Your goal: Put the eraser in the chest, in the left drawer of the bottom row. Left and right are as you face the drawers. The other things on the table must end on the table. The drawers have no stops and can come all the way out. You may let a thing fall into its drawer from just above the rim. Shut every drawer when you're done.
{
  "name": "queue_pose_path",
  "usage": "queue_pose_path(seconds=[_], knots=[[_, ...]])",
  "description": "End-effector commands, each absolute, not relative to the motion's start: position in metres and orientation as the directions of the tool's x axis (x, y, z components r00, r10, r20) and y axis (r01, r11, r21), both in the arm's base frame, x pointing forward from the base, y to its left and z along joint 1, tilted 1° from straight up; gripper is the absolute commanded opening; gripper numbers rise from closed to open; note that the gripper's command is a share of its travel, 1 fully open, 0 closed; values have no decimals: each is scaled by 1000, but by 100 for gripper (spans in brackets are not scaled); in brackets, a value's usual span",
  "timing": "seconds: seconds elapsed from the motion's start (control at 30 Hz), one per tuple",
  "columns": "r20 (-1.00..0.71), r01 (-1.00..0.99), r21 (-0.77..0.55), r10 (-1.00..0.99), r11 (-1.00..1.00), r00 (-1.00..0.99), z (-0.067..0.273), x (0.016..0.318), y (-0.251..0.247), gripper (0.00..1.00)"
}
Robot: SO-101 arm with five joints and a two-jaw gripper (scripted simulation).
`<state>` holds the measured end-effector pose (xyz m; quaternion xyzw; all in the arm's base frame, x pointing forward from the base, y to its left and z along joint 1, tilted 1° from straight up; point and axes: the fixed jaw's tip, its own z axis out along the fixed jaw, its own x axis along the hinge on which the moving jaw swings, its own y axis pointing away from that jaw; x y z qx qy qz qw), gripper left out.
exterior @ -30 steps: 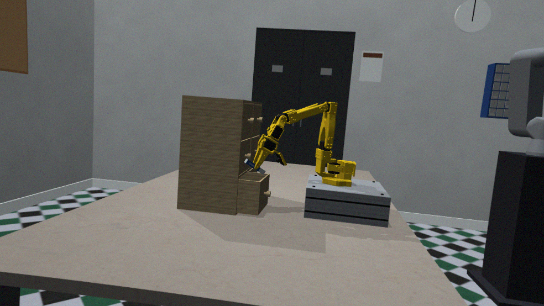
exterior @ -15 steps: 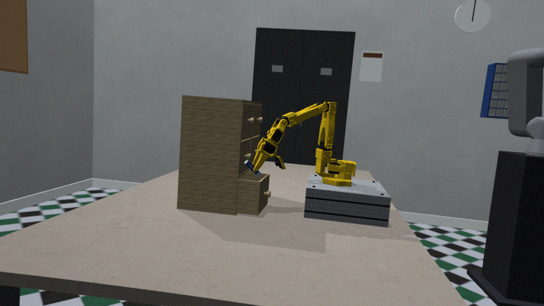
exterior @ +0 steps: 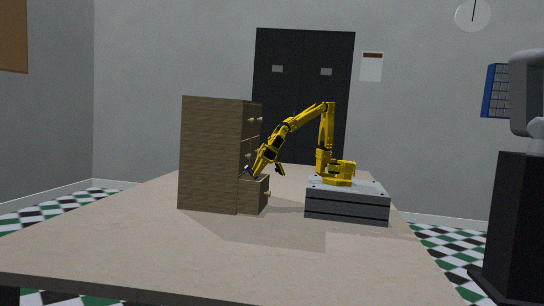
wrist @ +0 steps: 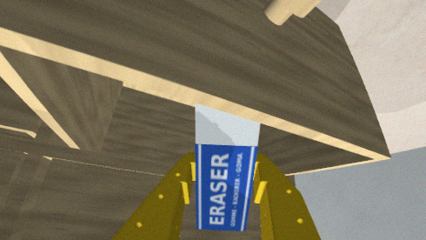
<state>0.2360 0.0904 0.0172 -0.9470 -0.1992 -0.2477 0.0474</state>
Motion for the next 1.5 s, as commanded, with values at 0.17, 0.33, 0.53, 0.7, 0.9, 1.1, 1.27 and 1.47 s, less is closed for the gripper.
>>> queue_pose_path(seconds=[0.17,0.33,0.53,0.7,0.9,1.1,1.27,1.47], knots=[[493,394,4,345,-919,799,12,236,90,0],[493,394,4,345,-919,799,12,236,90,0],[493,394,4,345,-919,799,10,235,90,0],[493,394,4,344,-919,799,9,235,89,0],[493,393,4,344,-919,799,8,234,89,0],[493,393,4,344,-919,799,7,234,89,0],[493,393,4,344,-919,799,7,234,89,0],[493,393,4,344,-919,799,7,234,89,0]])
